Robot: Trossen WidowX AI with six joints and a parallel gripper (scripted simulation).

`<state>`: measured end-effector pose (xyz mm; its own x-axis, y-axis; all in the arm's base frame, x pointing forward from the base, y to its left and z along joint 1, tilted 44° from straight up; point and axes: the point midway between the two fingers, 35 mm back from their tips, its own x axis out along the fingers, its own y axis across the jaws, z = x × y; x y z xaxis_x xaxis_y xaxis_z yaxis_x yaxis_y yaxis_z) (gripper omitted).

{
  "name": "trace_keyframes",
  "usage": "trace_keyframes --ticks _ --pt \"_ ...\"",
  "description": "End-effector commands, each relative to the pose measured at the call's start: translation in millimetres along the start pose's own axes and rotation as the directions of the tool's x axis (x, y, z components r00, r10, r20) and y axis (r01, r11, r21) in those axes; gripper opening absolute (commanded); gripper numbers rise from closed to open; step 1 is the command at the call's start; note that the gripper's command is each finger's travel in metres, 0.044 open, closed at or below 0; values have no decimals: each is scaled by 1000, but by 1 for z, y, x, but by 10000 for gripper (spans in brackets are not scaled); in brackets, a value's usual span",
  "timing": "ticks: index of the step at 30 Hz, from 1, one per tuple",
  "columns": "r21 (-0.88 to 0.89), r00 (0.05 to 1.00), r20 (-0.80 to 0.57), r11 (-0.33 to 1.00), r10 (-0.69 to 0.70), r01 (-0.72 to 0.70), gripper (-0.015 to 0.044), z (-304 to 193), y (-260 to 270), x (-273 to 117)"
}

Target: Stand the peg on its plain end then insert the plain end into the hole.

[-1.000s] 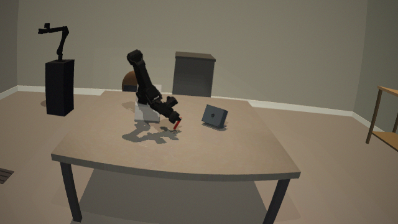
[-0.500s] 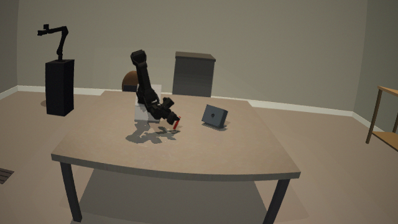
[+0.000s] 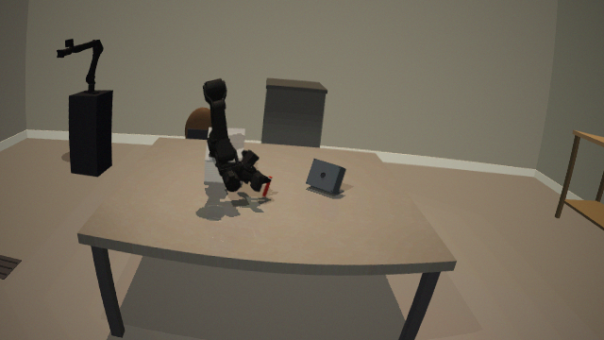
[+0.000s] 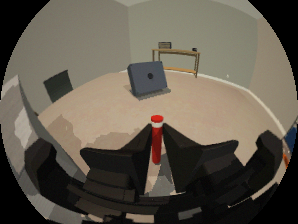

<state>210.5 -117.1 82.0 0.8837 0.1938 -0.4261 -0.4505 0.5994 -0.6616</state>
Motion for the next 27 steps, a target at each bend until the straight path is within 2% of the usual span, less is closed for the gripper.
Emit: trace_keyframes --ticks 1,5,27 --pt "-1 999 37 1000 -4 4 51 -1 -1 -3" --pt "-1 997 72 1000 -4 4 51 -3 -1 -5" --pt "6 999 40 1000 -3 3 51 -5 0 -7"
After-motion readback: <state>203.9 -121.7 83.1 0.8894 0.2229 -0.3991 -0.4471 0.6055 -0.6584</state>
